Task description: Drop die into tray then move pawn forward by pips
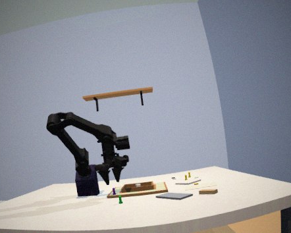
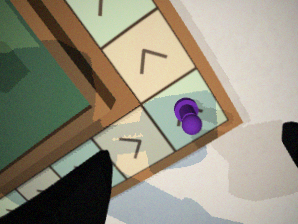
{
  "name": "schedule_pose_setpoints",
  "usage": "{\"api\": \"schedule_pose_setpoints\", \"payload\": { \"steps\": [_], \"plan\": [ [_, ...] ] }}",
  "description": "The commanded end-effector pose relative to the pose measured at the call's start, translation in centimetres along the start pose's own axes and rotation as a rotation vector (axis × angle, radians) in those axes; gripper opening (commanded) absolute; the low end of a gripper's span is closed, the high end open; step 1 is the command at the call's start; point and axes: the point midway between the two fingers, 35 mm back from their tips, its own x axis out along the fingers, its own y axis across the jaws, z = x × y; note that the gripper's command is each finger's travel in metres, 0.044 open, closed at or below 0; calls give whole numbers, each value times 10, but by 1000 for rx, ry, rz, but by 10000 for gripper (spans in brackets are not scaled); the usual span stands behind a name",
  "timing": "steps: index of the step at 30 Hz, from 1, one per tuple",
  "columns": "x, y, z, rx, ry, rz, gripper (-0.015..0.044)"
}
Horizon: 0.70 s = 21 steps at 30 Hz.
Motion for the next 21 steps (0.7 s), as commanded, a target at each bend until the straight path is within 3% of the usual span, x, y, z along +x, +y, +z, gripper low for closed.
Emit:
{"api": "schedule_pose_setpoints", "payload": {
  "steps": [1, 15, 21],
  "plan": [
    [-9, -1, 0, 5, 3, -1, 440],
    [-85, 103, -41, -439, 8, 15, 440],
    [-80, 99, -36, -423, 5, 24, 440]
  ]
}}
